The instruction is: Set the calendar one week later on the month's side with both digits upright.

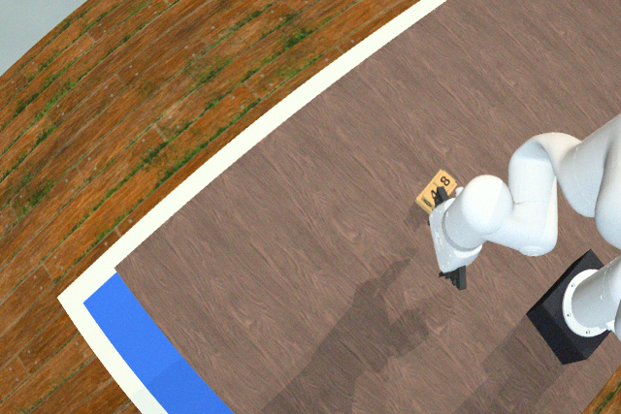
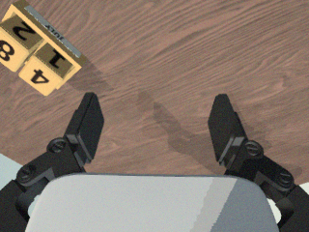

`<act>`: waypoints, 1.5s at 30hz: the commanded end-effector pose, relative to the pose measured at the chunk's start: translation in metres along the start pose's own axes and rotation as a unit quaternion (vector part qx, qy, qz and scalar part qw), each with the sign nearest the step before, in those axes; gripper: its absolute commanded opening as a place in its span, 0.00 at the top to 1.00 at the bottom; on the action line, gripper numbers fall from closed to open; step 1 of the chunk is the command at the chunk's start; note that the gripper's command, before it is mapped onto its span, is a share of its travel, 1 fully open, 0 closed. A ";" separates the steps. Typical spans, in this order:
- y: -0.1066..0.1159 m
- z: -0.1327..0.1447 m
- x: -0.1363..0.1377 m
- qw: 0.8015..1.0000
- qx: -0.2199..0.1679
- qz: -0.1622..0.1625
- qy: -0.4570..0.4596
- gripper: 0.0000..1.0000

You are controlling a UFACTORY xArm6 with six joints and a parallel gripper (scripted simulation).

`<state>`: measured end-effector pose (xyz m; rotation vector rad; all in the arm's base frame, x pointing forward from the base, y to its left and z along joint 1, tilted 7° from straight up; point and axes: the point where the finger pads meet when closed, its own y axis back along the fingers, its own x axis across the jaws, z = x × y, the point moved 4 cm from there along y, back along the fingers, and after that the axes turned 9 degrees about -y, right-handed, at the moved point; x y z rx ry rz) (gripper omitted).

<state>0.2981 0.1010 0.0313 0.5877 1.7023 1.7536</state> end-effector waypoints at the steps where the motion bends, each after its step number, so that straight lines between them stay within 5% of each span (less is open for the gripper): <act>1: 0.000 -0.003 -0.005 1.000 -0.001 -0.001 0.000 0.00; 45: 0.000 -0.021 -0.023 1.000 -0.001 -0.001 0.000 0.00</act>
